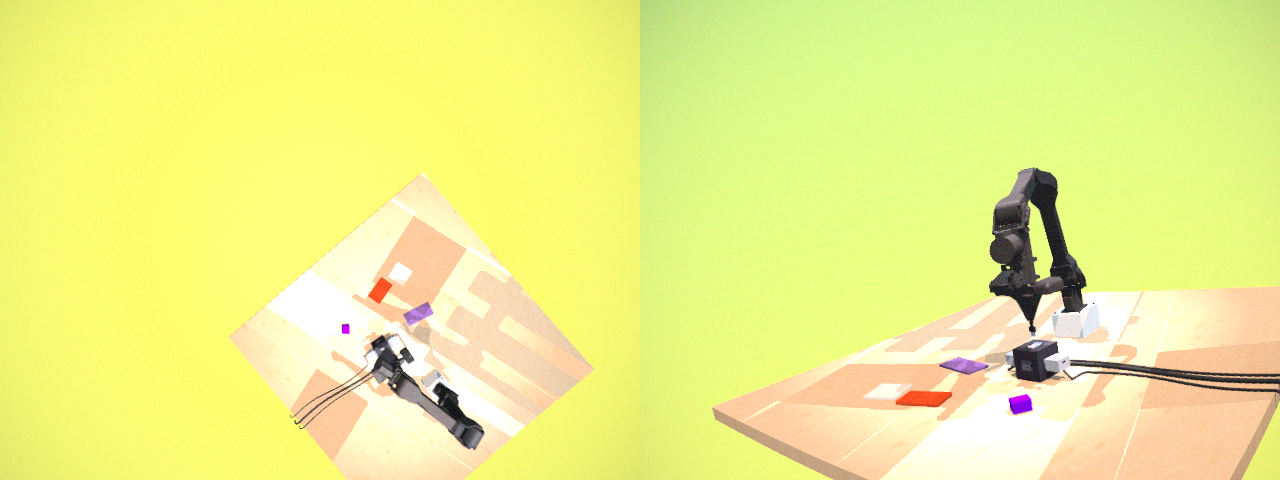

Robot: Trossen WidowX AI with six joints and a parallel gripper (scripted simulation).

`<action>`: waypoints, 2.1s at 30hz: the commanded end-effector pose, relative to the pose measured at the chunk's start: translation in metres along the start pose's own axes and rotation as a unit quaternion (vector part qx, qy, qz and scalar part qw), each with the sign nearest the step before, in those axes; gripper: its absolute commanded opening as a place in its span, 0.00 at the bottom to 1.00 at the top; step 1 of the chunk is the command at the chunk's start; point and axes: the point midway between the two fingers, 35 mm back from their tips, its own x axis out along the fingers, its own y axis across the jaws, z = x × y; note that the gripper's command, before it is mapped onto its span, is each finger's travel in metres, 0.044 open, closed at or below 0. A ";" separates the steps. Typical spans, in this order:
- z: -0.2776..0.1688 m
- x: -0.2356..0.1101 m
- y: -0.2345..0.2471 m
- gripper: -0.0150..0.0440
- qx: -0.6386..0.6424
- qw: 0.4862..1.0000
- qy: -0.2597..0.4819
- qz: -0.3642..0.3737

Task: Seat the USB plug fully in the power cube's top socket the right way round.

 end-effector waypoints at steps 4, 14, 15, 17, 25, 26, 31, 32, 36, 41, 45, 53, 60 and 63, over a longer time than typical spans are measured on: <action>0.000 0.000 0.000 0.25 -0.089 0.996 0.000 0.000; 0.000 0.000 0.000 0.25 -0.219 0.976 0.000 0.000; 0.000 0.000 0.000 0.25 -0.231 0.973 0.000 0.000; 0.000 0.000 0.000 0.25 -0.257 0.967 0.000 0.000; 0.000 0.000 0.000 0.25 -0.356 0.934 0.000 0.000; 0.000 0.000 0.000 0.25 -0.368 0.930 0.000 0.000; 0.000 0.000 0.000 0.25 -0.428 0.904 0.000 0.000; 0.000 0.000 0.000 0.25 -0.440 0.898 0.000 0.000; 0.000 0.000 0.000 0.25 -0.487 0.874 0.000 0.000; 0.000 0.000 0.000 0.25 -0.543 0.840 0.000 0.000; 0.000 0.000 0.000 0.25 -0.586 0.810 0.000 0.000; 0.000 0.000 0.000 0.25 -0.667 0.745 0.000 0.000; 0.000 0.000 0.000 0.25 -0.719 0.695 0.000 0.000; 0.000 0.000 0.000 0.25 -0.719 0.695 0.000 0.000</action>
